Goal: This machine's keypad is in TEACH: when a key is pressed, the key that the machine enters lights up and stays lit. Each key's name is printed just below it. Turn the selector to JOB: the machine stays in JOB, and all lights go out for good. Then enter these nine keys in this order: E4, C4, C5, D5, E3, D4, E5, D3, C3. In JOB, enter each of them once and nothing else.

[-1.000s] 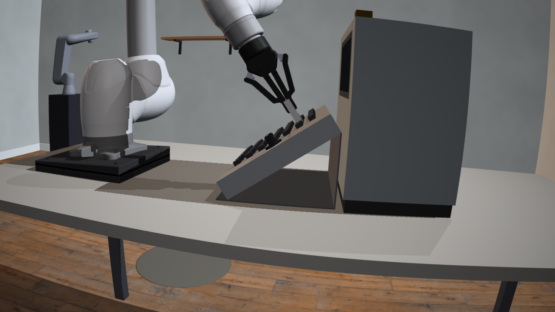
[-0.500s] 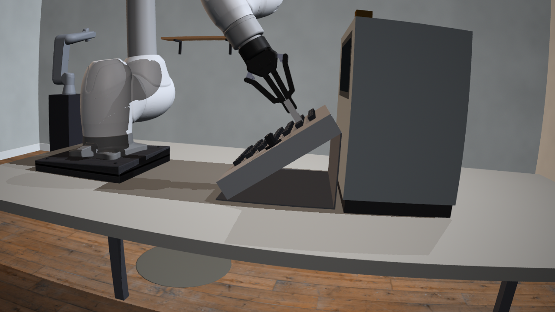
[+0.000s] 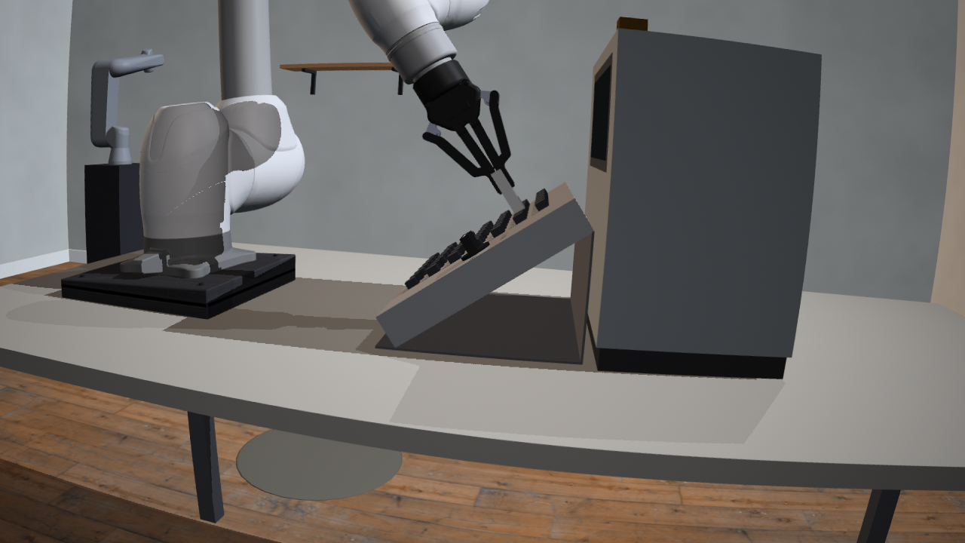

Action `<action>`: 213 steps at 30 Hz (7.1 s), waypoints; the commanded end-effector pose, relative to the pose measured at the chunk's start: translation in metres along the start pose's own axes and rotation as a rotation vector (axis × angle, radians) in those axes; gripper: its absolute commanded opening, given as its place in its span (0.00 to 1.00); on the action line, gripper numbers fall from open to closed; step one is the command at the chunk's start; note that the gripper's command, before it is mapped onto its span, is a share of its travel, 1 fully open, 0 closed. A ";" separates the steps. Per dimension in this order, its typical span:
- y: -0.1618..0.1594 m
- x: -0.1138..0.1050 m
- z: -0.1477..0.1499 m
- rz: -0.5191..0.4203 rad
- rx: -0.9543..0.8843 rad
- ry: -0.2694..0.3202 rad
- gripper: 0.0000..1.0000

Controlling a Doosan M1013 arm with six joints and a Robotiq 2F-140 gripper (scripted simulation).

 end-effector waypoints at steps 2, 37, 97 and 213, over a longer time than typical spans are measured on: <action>0.000 -0.006 0.000 0.000 0.000 0.000 0.00; 0.022 -0.032 -0.004 0.000 0.000 0.000 0.00; 0.034 -0.008 -0.005 0.000 0.000 0.000 0.00; 0.039 -0.032 0.028 0.000 0.000 0.000 0.00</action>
Point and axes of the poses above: the point where the finger pads meet when closed, its own x axis out along the fingers, its own z axis across the jaws, y = z × x, the point moved 2 cm from there along -x, back along the fingers, and after that the axes turned 9 degrees about x, right-handed, at the moved point
